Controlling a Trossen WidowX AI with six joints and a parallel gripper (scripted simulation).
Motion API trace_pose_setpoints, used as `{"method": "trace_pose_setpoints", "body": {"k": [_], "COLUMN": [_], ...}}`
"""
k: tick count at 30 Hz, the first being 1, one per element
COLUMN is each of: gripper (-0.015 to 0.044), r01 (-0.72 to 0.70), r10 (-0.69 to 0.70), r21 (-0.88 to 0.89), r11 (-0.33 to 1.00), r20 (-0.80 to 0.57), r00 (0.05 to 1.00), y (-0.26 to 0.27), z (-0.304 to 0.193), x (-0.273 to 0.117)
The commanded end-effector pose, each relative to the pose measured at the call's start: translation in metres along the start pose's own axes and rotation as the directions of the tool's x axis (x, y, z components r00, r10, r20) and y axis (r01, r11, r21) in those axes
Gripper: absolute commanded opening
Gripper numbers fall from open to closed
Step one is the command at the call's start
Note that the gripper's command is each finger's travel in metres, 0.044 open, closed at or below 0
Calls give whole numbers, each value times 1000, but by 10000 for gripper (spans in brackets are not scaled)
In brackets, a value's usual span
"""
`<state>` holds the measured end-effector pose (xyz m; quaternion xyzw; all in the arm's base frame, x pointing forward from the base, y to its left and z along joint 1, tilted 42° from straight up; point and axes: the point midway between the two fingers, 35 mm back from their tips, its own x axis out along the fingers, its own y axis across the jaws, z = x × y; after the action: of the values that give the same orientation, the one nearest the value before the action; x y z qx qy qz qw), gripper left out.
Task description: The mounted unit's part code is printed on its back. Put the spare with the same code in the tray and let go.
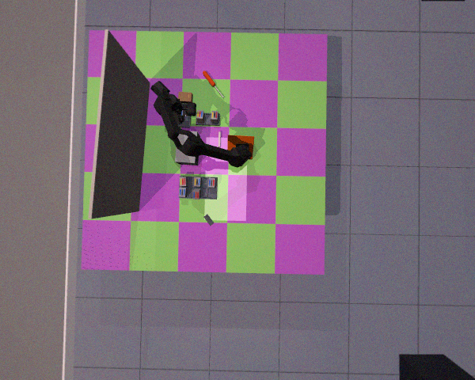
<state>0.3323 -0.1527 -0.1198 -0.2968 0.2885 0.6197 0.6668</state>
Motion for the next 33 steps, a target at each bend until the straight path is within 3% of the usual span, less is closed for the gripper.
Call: {"method": "trace_pose_setpoints", "body": {"k": [1,4,11,33], "gripper": [420,440,440,440], "r01": [0,0,0,25], "r10": [0,0,0,-25], "r21": [0,0,4,10], "r11": [1000,1000,1000,1000], "r20": [0,0,1,-10], "r00": [1000,1000,1000,1000], "y": [0,-1,0,-1], "z": [0,-1,0,-4], "x": [0,-10,-105,-107]}}
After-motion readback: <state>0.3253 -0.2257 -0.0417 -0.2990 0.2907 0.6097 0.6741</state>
